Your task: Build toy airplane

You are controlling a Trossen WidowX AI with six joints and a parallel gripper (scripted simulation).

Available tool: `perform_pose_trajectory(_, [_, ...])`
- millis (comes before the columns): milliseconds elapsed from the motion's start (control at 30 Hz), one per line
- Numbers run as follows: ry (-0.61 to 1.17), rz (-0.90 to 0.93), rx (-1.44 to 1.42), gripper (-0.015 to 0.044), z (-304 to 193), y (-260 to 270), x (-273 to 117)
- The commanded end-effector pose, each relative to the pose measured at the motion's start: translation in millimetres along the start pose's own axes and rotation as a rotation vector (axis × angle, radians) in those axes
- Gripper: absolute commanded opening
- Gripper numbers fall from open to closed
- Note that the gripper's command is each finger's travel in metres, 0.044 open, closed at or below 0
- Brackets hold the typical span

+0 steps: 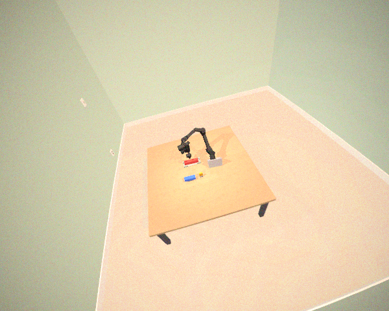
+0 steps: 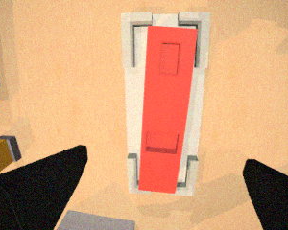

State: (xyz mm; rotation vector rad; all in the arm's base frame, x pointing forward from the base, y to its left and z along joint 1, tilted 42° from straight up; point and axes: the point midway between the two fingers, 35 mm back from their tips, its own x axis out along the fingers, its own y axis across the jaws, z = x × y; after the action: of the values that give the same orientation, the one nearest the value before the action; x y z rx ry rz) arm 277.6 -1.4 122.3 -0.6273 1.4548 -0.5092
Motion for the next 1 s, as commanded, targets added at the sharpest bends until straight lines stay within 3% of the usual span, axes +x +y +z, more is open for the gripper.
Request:
perform_pose_trajectory(0, [0.016,0.0,0.002,0.044,-2,0,-7])
perform_pose_trajectory(200, [0.014,0.006,-0.024,0.044,12,18,-5])
perform_pose_trajectory(467, [0.01,0.024,-0.025,0.044,51,135,-10])
perform_pose_trajectory(733, [0.012,0.014,-0.02,0.044,47,253,3])
perform_pose_trajectory(967, [0.012,0.013,-0.02,0.044,46,257,3])
